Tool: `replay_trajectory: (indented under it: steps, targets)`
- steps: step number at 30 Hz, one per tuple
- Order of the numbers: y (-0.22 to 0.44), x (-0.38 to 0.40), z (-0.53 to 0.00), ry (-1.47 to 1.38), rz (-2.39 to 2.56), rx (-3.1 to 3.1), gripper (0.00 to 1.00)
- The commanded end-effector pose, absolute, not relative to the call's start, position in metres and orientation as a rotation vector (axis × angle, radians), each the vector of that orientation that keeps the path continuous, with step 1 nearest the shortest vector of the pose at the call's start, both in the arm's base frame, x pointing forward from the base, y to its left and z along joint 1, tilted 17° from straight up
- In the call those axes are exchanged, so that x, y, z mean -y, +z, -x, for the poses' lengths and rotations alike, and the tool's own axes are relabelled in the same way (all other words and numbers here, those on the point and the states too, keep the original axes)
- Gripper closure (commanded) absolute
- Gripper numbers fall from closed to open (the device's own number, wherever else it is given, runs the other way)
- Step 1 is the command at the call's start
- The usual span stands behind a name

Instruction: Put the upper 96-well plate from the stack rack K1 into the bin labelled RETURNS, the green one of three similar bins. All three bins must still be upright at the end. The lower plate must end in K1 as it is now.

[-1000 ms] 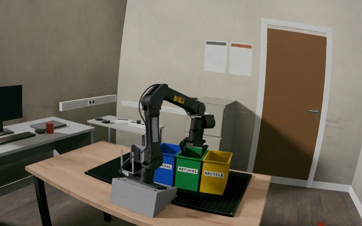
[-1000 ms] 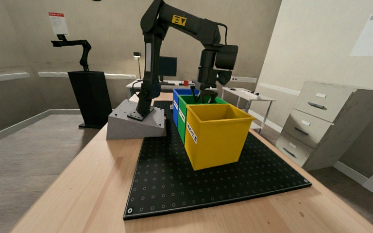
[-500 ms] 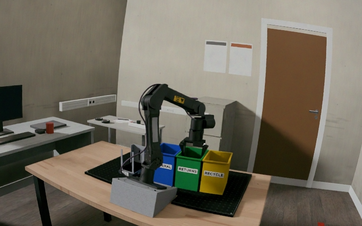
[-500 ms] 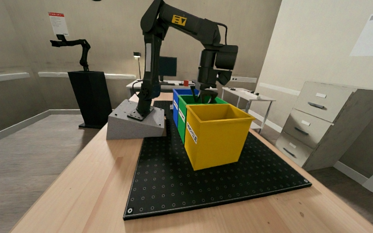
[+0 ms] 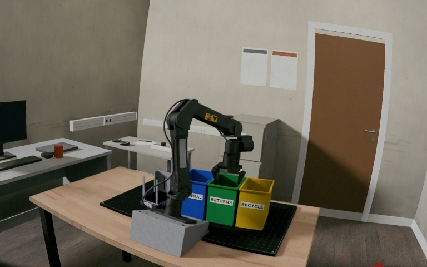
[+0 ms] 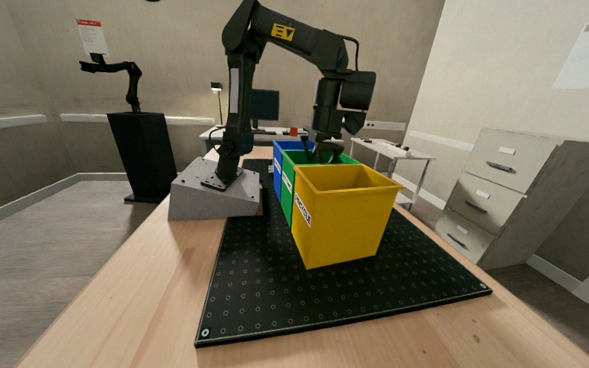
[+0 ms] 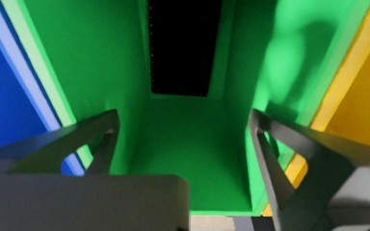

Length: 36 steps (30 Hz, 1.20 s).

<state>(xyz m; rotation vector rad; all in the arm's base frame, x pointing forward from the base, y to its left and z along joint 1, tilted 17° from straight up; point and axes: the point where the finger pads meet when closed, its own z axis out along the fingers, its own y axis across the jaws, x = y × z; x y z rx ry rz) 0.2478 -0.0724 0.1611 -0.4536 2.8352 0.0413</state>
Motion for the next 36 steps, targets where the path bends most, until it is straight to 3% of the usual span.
replay_trajectory:
  steps: [1, 21, 22, 36]
  targets:
    - [0.1829, 0.0785, -0.2537, -0.022, 0.437, -2.761, 0.01]
    - [0.1829, 0.0785, -0.2537, -0.022, 0.437, -2.761, 0.01]
    - [0.1829, 0.0785, -0.2537, -0.022, 0.437, -2.761, 0.18]
    - [0.1829, 0.0785, -0.2537, -0.022, 0.437, -2.761, 0.18]
